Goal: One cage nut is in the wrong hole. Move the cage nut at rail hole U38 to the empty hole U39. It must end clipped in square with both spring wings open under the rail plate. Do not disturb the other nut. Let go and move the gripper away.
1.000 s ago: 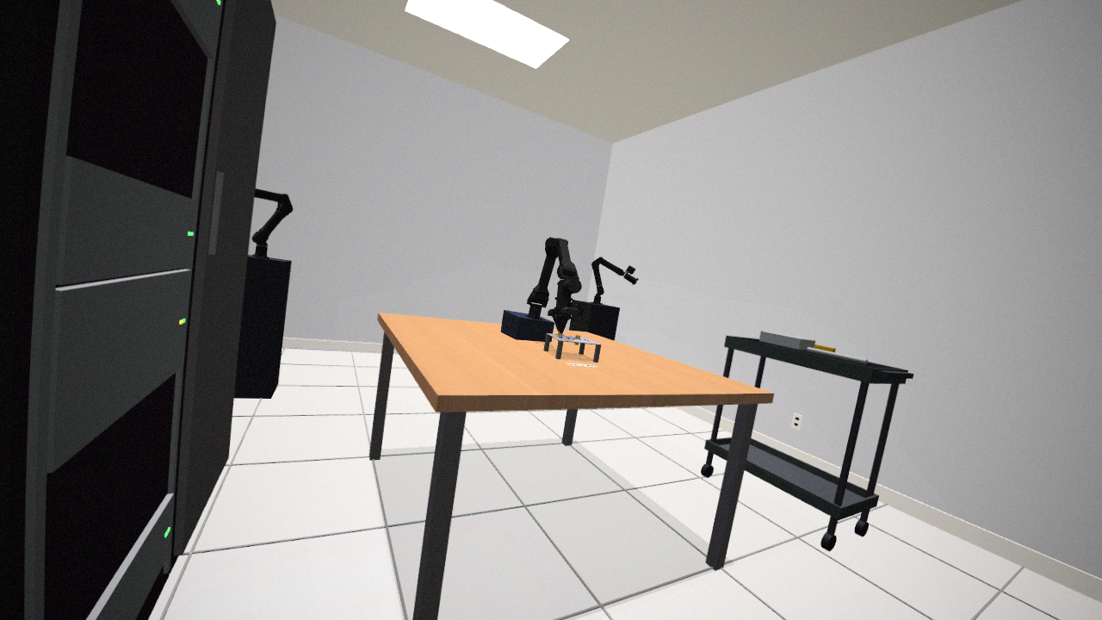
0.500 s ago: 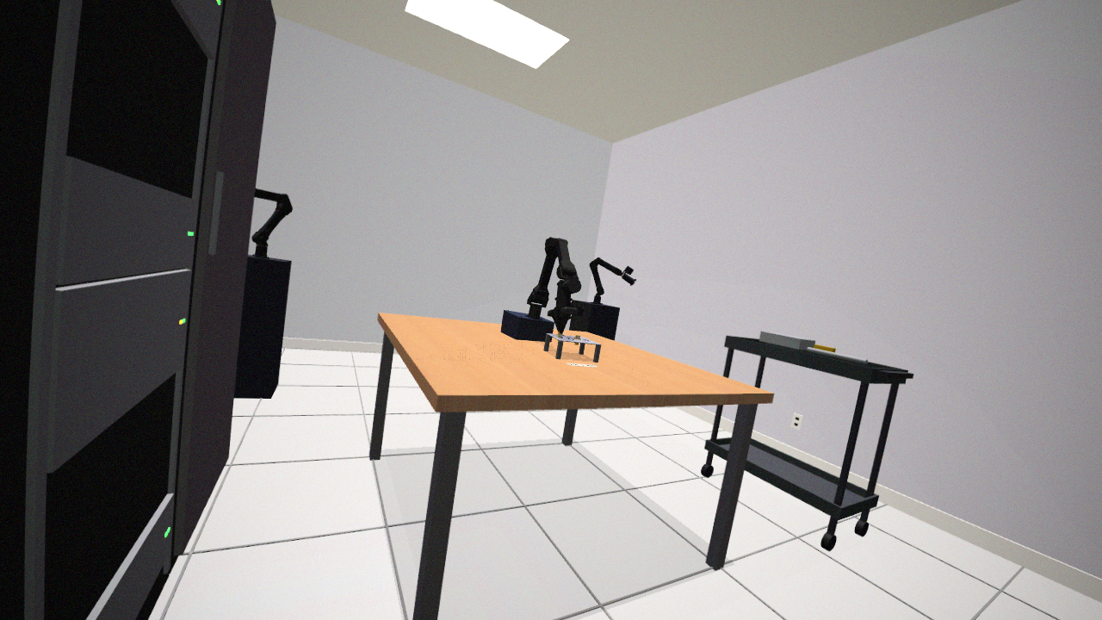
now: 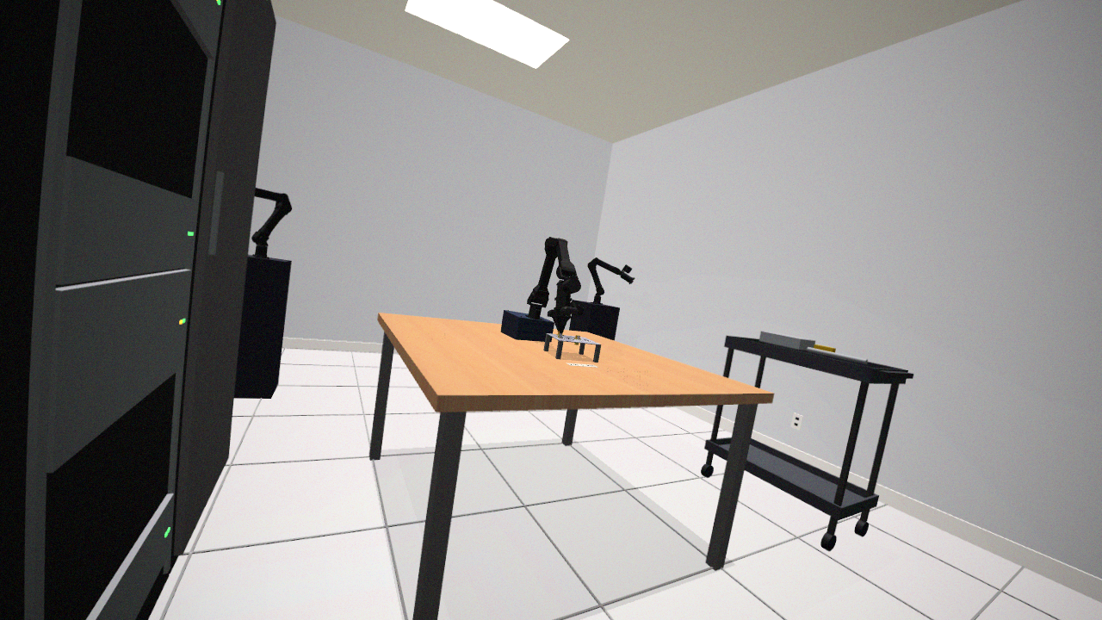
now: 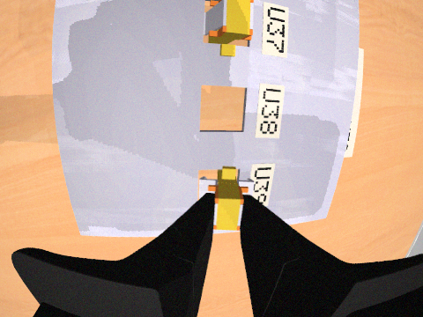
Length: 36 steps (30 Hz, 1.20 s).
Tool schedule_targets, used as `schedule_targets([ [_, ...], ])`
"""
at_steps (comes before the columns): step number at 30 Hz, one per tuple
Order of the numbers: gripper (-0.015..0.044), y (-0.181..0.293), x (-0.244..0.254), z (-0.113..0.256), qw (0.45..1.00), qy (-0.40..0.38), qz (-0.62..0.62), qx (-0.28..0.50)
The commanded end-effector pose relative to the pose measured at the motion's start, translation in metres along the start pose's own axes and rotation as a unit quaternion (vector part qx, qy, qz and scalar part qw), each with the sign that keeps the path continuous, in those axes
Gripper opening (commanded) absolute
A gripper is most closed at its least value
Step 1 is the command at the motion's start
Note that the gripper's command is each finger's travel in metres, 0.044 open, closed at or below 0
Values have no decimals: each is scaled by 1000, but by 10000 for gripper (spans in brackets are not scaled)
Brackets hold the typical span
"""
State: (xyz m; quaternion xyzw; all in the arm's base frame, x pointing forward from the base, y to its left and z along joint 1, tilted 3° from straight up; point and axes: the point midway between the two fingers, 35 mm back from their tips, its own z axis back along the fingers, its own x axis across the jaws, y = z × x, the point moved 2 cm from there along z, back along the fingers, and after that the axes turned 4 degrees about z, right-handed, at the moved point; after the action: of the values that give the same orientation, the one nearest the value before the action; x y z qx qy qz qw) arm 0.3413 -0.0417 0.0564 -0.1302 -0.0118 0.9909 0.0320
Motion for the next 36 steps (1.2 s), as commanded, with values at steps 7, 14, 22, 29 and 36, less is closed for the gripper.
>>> schedule_targets([
  [7,33,0,0,1,1000,6,-2,1],
  [14,33,0,0,1,1000,9,-2,1],
  [22,33,0,1,1,1000,15,-2,2],
  [29,33,0,2,1,1000,20,-2,2],
  [36,33,0,2,1,1000,20,-2,2],
])
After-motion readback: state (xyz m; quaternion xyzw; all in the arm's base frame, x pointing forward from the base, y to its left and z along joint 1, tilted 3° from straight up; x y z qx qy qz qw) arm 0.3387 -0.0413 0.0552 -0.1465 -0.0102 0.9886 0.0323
